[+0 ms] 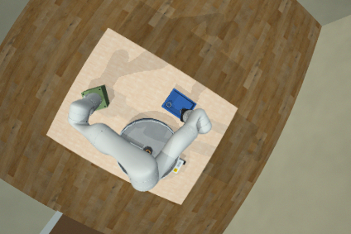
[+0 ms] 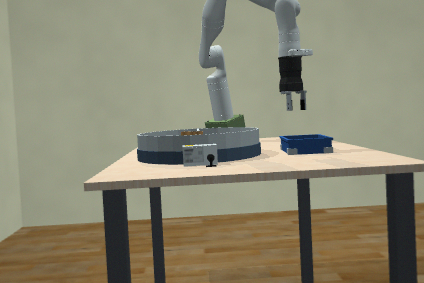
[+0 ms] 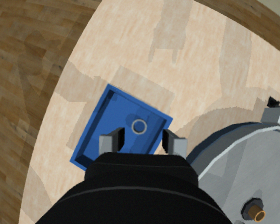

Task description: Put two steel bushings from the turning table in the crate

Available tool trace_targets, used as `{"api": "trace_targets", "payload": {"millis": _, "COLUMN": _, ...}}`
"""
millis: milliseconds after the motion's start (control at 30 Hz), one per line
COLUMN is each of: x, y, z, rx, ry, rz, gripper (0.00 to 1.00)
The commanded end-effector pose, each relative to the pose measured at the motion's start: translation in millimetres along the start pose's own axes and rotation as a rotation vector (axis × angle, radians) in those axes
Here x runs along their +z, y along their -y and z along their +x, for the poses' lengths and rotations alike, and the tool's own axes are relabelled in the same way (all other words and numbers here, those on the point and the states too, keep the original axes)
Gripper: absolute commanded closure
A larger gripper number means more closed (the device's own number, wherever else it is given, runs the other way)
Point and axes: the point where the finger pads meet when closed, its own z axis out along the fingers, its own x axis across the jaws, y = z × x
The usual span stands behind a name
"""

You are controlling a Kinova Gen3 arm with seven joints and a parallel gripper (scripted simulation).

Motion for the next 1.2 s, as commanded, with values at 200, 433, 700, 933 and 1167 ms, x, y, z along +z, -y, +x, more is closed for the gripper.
{"api": "trace_targets", "payload": {"millis": 200, "x": -1.1, "y": 0.7, "z": -0.1, "rx": 0.000, "ry": 0.000, "rz": 0.002, "gripper": 0.00}}
{"api": "trace_targets", "payload": {"millis": 433, "x": -1.1, "y": 0.7, "z": -0.1, "rx": 0.000, "ry": 0.000, "rz": 0.002, "gripper": 0.00}}
{"api": "trace_targets", "payload": {"millis": 700, "x": -1.1, "y": 0.7, "z": -0.1, "rx": 0.000, "ry": 0.000, "rz": 0.002, "gripper": 0.00}}
{"api": "trace_targets", "payload": {"millis": 933, "x": -2.2, "y": -0.7, "z": -1.3, "rx": -0.100, "ry": 0.000, "rz": 0.002, "gripper": 0.00}}
{"api": "trace_targets", "payload": {"millis": 1167, "x": -3.9, "y": -2.8, "z": -3.1, "rx": -0.250, "ry": 0.000, "rz": 0.002, "gripper": 0.00}}
